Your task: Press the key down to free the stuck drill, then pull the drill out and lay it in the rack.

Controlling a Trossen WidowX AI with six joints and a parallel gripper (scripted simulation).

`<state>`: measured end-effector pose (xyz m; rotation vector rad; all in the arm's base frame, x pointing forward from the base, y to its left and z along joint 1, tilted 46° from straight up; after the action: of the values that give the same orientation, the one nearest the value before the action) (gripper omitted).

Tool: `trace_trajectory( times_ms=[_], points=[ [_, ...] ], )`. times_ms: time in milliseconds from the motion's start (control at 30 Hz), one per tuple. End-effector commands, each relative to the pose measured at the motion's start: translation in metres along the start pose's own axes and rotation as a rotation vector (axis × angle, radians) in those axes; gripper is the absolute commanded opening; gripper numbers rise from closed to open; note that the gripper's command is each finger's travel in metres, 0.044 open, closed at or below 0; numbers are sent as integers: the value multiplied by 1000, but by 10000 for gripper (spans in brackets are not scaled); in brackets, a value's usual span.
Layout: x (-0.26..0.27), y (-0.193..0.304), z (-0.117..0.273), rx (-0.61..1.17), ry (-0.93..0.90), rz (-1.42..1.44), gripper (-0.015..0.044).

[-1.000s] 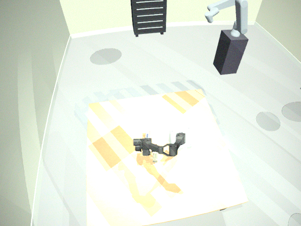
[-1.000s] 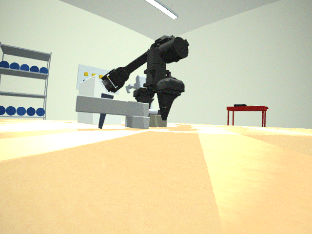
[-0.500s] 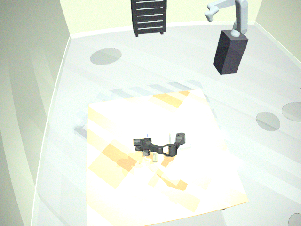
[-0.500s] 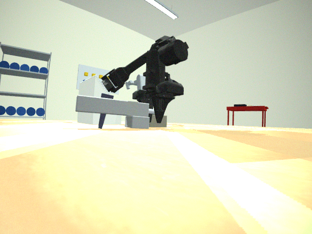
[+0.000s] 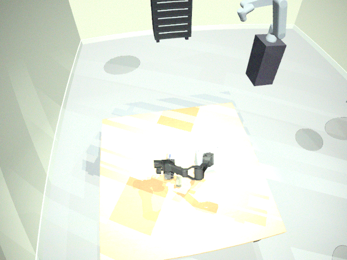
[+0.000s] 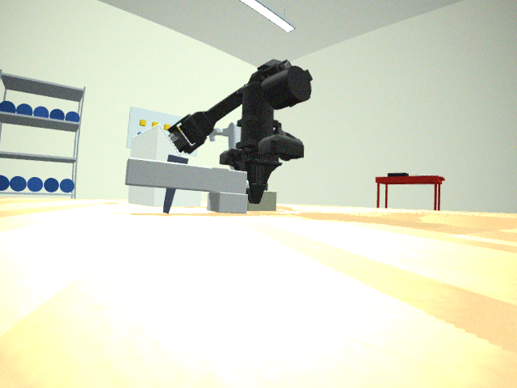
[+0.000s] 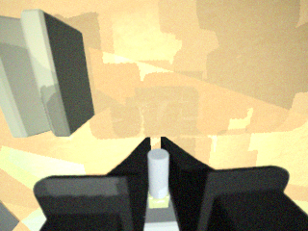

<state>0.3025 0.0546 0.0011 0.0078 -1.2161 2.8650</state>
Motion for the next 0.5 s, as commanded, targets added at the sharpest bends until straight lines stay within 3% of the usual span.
trace_trajectory(
  times_ms=[0, 467],
  points=[
    [-1, -3, 0, -5, 2, -1, 0],
    [-4, -21, 0, -6, 2, -1, 0]
  ],
)
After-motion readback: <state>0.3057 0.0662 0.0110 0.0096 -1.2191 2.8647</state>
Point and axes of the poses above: the point midway between the two fingers, 35 mm back from their tips, its own z axis back along the fingers, its own x axis across the jaws, y = z × x, the point moved 4 cm from there along z, back along the fingers, and after that the axes turned 11 degrees about z, right-handed, at the moved point
